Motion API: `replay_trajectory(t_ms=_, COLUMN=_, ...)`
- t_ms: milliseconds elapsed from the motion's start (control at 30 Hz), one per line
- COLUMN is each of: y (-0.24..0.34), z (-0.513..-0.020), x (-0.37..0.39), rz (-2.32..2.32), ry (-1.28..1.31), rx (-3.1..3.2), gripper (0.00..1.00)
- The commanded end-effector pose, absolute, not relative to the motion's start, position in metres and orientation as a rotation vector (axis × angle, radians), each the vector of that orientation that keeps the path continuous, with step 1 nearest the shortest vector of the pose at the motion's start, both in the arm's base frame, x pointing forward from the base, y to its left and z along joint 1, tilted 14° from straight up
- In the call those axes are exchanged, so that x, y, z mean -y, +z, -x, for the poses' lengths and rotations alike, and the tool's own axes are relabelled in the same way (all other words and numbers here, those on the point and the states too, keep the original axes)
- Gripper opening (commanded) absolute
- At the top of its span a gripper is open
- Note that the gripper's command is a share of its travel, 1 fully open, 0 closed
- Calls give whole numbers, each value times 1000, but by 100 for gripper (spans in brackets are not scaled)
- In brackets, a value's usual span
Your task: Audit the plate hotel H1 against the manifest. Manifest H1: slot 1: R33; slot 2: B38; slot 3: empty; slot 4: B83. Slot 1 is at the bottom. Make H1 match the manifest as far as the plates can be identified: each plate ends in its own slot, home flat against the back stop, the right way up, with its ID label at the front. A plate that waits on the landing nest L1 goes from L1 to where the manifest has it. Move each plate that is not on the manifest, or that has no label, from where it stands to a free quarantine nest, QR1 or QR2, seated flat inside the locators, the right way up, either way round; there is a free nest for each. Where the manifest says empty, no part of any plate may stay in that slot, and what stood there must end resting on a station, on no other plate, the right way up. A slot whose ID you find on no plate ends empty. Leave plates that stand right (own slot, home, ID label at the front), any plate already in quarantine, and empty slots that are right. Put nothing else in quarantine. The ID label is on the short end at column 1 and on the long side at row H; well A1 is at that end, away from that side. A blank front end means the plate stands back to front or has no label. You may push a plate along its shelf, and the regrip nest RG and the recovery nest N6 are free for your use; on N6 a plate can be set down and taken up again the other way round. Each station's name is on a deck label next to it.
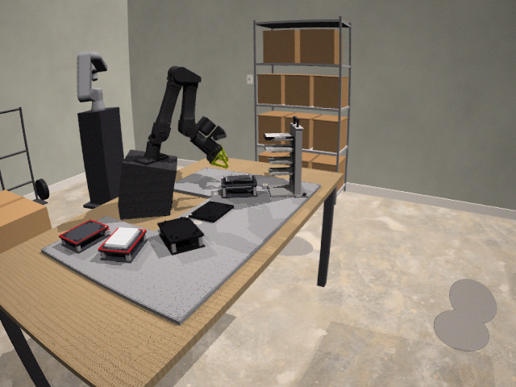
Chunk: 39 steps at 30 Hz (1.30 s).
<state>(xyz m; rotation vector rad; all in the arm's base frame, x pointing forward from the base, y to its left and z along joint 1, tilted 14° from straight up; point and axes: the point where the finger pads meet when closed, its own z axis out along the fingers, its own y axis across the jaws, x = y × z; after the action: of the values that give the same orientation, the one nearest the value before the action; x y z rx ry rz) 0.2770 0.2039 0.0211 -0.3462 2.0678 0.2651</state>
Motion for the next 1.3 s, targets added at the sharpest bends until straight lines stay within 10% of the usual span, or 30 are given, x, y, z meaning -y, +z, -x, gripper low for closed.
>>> replay_trajectory(t_ms=0, y=27, z=-270, x=-203, rz=356, ry=255, rx=-2081, gripper=100)
replay_trajectory(t_ms=1267, y=111, z=-257, x=-198, rz=345, ry=272, rx=-2061, gripper=100)
